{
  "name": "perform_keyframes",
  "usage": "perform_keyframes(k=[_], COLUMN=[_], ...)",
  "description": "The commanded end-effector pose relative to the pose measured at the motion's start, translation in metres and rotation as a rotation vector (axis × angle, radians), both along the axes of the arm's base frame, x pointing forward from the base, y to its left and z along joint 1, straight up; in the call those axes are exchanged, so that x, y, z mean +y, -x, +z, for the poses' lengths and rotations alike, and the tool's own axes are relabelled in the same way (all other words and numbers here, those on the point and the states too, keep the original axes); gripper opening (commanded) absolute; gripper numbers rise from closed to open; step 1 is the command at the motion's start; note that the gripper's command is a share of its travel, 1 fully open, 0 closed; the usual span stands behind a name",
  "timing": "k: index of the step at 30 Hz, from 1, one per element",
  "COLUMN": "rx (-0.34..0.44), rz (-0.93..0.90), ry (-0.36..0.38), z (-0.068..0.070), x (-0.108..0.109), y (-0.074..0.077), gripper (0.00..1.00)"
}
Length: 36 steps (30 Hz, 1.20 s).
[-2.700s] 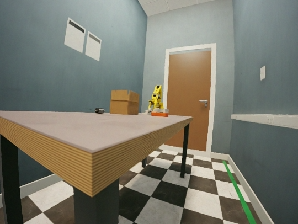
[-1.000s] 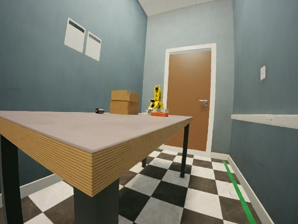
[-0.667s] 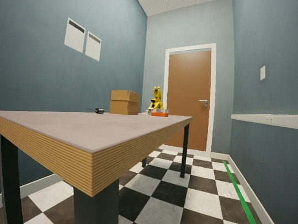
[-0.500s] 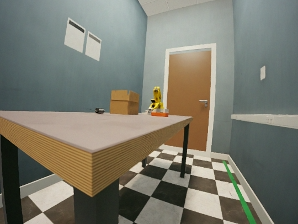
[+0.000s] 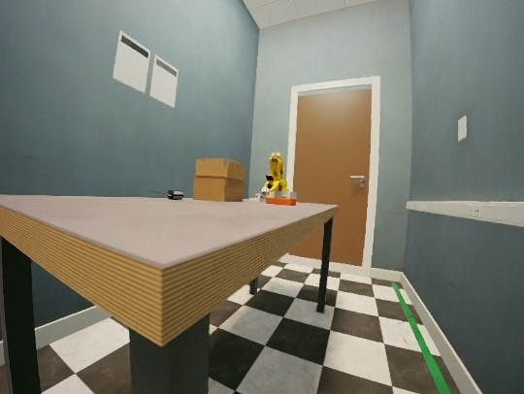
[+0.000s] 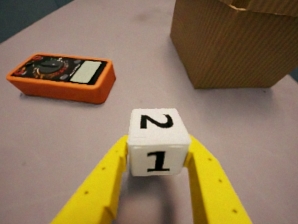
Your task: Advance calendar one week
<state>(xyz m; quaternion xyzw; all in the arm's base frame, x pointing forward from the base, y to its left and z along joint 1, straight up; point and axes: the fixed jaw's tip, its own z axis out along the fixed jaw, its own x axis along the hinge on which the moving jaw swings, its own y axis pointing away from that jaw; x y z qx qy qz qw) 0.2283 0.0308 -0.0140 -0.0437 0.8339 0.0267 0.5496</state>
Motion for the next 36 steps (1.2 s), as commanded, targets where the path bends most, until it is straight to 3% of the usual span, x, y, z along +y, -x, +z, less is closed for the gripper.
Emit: perform_keyframes(k=[1,25,36], rx=[0.003,-0.015,-0.010], rz=[-0.012,-0.035,-0.035], ry=[-0.011,-0.033,-0.032], z=[-0.0012,0.0029,-0.0035], x=[-0.0017,-0.0051,-0.0051], y=[0.0009,0.0002,0.0007], gripper=[0.00,0.00,0.00])
